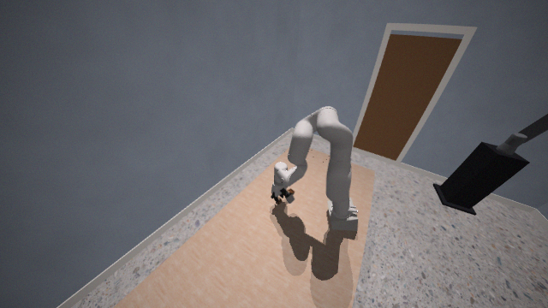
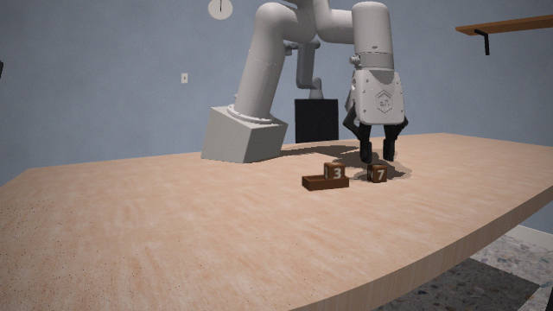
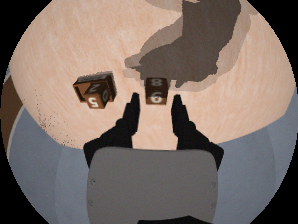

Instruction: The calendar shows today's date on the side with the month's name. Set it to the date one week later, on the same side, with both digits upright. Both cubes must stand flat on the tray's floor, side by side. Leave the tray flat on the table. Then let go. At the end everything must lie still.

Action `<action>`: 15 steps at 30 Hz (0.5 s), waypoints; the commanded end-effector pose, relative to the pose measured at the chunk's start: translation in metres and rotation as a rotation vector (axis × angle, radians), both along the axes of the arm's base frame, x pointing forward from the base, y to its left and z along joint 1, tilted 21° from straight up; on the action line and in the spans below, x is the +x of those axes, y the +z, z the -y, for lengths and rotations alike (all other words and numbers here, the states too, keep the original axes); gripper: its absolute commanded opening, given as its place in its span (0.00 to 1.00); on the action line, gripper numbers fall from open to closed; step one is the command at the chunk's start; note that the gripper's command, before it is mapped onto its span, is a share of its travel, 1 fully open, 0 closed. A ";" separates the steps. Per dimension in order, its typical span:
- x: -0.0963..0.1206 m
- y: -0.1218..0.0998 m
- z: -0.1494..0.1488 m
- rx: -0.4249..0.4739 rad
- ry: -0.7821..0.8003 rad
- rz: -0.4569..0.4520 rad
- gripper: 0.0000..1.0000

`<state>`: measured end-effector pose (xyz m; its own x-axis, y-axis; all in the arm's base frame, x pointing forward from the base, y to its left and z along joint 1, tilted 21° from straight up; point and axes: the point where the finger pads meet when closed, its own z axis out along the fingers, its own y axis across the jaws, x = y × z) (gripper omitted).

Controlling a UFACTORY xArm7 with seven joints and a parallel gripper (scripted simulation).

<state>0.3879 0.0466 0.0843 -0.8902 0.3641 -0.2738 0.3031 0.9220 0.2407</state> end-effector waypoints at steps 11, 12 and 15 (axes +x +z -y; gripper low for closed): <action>-0.020 0.059 0.007 -0.009 -0.003 -0.008 0.47; -0.020 0.060 0.007 -0.009 -0.003 -0.008 0.47; -0.020 0.060 0.007 -0.009 -0.003 -0.008 0.47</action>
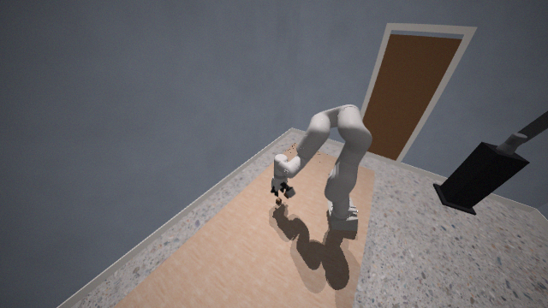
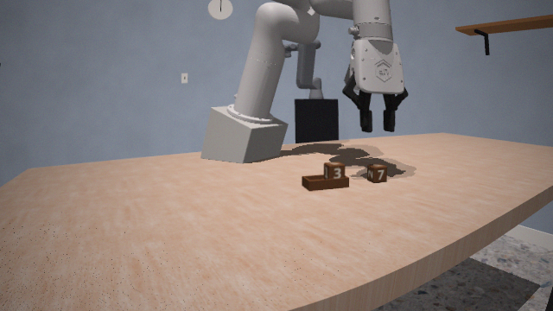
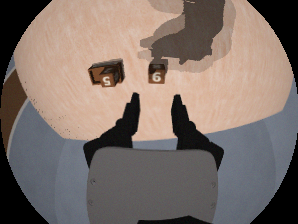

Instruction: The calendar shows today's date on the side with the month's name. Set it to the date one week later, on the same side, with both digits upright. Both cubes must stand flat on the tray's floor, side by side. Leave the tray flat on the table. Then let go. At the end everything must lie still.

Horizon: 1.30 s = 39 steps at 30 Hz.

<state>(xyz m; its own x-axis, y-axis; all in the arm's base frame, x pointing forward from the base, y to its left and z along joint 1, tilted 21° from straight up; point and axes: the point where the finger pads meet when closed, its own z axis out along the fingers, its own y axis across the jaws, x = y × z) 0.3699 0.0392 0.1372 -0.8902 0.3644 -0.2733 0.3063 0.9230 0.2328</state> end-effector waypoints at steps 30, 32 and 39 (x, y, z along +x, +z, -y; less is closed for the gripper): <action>-0.002 0.007 0.000 0.057 -0.165 -0.025 1.00; -0.002 0.006 0.000 0.077 -0.221 -0.032 1.00; -0.002 0.005 0.000 0.125 -0.357 -0.050 1.00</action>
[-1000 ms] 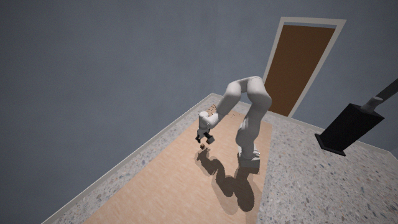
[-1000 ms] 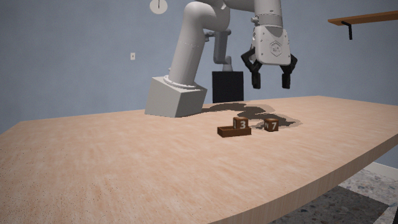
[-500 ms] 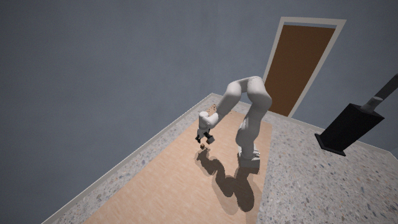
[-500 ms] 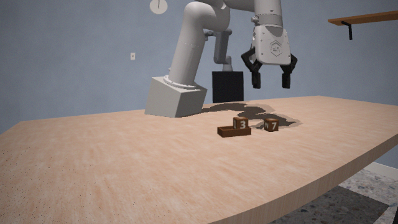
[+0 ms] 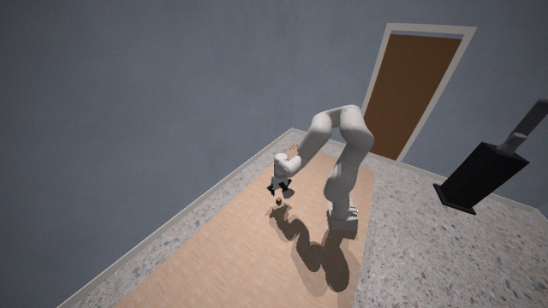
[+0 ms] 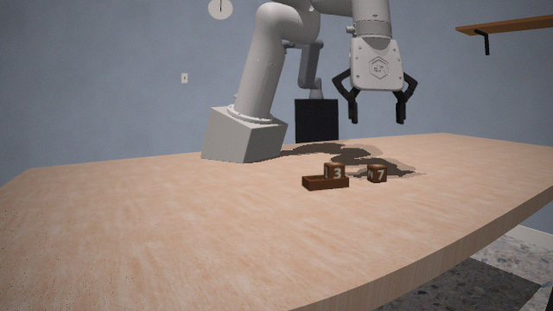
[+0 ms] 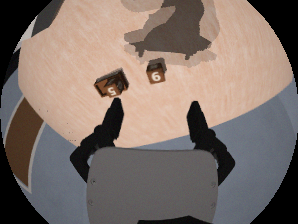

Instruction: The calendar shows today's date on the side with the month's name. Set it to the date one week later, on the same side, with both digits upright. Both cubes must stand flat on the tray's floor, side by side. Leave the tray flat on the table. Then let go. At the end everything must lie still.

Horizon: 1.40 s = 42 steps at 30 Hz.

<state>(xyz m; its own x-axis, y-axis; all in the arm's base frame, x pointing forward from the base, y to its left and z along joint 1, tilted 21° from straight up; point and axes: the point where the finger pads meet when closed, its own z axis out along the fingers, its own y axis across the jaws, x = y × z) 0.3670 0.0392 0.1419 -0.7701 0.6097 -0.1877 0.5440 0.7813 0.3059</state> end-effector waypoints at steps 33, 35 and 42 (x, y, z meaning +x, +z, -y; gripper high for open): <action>0.002 -0.007 0.000 0.332 -0.962 -0.131 1.00; 0.002 -0.007 0.000 0.332 -0.962 -0.131 1.00; 0.003 -0.010 0.000 0.401 -1.154 -0.158 1.00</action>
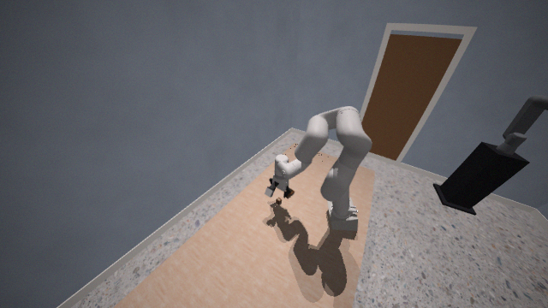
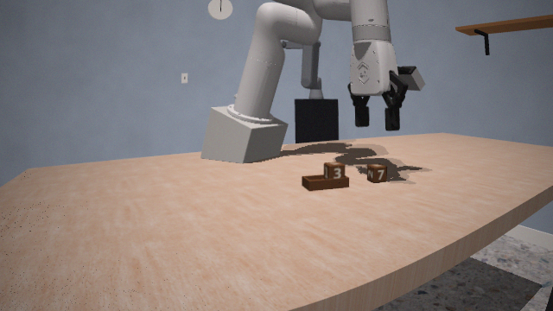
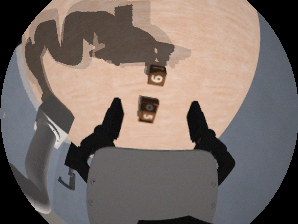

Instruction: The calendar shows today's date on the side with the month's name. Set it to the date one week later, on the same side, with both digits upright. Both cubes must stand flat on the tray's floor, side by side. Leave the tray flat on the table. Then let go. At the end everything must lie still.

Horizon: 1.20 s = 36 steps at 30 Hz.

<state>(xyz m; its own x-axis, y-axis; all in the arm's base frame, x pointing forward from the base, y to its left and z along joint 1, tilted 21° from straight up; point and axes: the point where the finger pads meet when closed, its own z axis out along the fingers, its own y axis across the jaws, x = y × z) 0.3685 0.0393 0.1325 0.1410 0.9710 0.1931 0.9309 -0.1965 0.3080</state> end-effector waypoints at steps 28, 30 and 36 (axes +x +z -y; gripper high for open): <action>0.001 -0.001 0.000 0.046 -0.168 -0.027 0.47; 0.001 -0.001 0.000 0.046 -0.168 -0.027 0.47; 0.001 -0.001 0.000 0.046 -0.168 -0.027 0.47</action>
